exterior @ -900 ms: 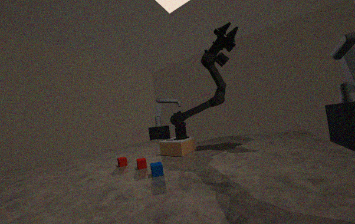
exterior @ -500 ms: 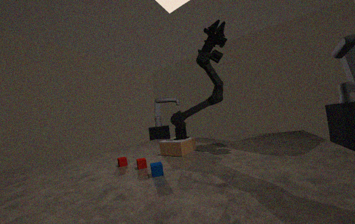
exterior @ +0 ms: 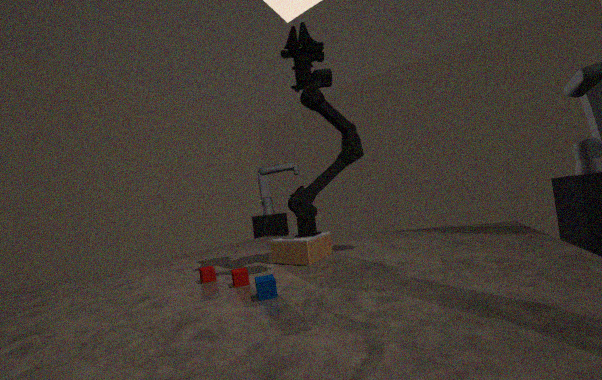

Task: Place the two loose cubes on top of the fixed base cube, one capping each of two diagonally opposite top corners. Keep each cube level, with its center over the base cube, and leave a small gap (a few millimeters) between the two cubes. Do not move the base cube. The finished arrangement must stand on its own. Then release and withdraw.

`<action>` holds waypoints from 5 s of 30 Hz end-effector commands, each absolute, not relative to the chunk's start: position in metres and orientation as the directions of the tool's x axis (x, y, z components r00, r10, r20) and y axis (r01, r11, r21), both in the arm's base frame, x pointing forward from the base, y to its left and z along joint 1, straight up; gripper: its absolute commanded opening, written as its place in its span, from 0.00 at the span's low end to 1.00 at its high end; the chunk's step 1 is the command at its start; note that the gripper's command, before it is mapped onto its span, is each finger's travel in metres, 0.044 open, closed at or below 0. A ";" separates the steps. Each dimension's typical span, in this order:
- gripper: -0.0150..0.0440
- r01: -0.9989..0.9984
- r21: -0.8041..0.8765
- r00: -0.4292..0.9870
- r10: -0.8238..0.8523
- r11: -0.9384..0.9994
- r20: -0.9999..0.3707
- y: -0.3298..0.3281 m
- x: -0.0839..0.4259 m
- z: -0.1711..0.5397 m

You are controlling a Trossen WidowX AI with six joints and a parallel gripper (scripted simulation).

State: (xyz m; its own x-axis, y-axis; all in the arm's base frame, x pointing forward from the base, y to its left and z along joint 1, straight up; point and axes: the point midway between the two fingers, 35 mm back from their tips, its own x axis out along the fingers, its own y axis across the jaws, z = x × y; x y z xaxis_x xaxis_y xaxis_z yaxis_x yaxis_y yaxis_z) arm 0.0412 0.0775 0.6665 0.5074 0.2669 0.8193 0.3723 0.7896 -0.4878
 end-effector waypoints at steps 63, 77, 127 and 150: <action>0.70 -0.822 -0.023 0.026 -0.002 0.568 -1.000 -0.045 0.267 0.046; 0.70 -0.822 -0.022 0.026 -0.002 0.568 -1.000 -0.045 0.266 0.016; 0.43 -0.822 -0.023 0.027 -0.002 0.568 -1.000 -0.046 0.272 0.044; 0.43 -0.757 -0.021 0.027 -0.002 0.653 -1.000 -0.042 0.266 0.095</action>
State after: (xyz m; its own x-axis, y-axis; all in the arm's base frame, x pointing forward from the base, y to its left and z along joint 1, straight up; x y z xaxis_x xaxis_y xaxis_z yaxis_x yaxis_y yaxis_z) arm 0.2658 -0.0434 0.0952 0.0312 -0.0001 -0.9995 -0.7929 0.6089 -0.0248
